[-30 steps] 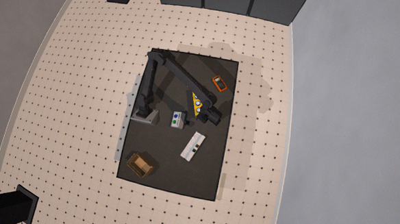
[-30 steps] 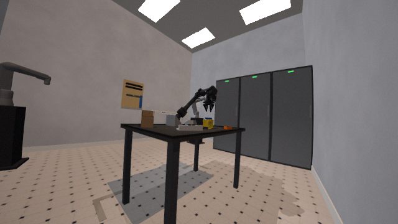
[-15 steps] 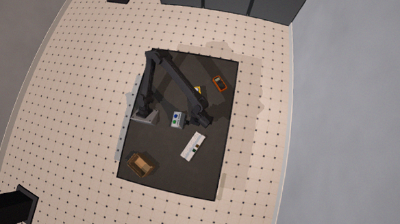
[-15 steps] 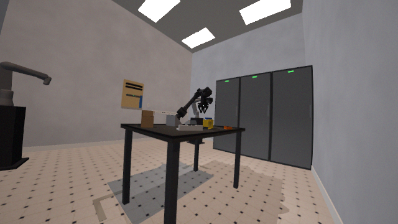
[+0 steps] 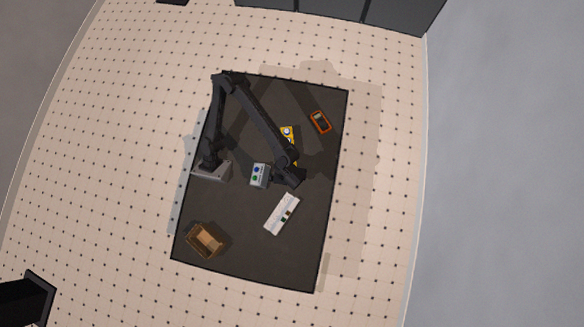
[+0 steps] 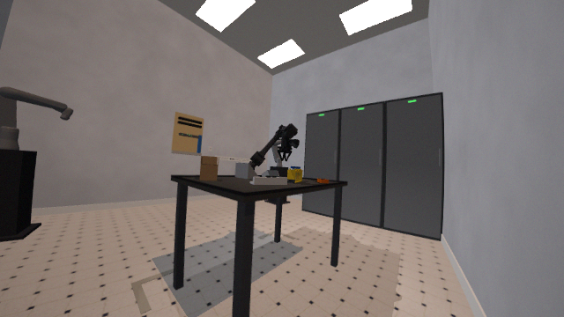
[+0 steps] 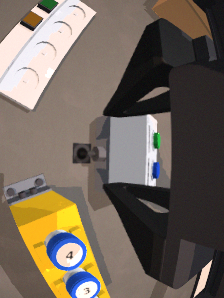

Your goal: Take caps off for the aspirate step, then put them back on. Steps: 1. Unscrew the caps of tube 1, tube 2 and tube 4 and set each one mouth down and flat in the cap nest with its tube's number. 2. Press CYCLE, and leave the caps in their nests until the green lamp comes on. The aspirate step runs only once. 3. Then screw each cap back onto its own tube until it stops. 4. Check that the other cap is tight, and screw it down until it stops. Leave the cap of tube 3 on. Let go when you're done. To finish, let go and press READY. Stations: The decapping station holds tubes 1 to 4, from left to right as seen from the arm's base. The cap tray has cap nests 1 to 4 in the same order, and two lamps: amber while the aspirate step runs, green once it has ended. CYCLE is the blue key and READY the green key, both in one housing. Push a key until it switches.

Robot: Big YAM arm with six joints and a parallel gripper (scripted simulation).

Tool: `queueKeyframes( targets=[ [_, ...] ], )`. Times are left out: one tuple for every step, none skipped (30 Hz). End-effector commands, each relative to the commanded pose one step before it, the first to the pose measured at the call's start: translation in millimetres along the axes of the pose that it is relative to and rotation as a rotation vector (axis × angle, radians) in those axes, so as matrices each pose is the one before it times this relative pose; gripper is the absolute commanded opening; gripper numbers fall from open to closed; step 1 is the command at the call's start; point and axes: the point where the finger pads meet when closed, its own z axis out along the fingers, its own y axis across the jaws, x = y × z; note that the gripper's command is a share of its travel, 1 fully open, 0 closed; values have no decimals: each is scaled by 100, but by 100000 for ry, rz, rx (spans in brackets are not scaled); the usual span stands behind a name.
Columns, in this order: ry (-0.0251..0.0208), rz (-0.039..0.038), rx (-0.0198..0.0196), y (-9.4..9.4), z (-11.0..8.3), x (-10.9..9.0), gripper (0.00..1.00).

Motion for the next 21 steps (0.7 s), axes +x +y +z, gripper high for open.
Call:
queueKeyframes(
  targets=[
    [-1803,-3635,1033,79,-800,-908,49],
    [0,0,0,0,0,0,49],
    [0,0,-1,7,6,-1,49],
    [-4,4,1,6,6,-4,49],
    [2479,9492,-1243,1854,753,932,49],
    [13,8343,-14,813,8,150,49],
    [12,8344,-11,802,13,215,49],
    [15,8343,-11,777,7,283,49],
    [-203,8153,30,738,7,288,49],
    [-1513,-1370,864,-166,-3,-417,49],
    [0,0,0,0,0,0,49],
    [0,0,0,0,0,0,49],
    [7,8336,-55,739,-5,394,49],
    [336,8608,-302,747,-7,539,49],
    [-311,-251,276,-44,1,-82,49],
    [941,8707,-54,656,-8,763,49],
    [-764,-229,8,18,0,-207,49],
    [635,8191,-170,623,-7,730,49],
    [-725,54,88,11,1,-192,49],
    [689,8076,-77,550,-8,792,49],
    [-695,238,11,32,1,-183,49]
  ],
)
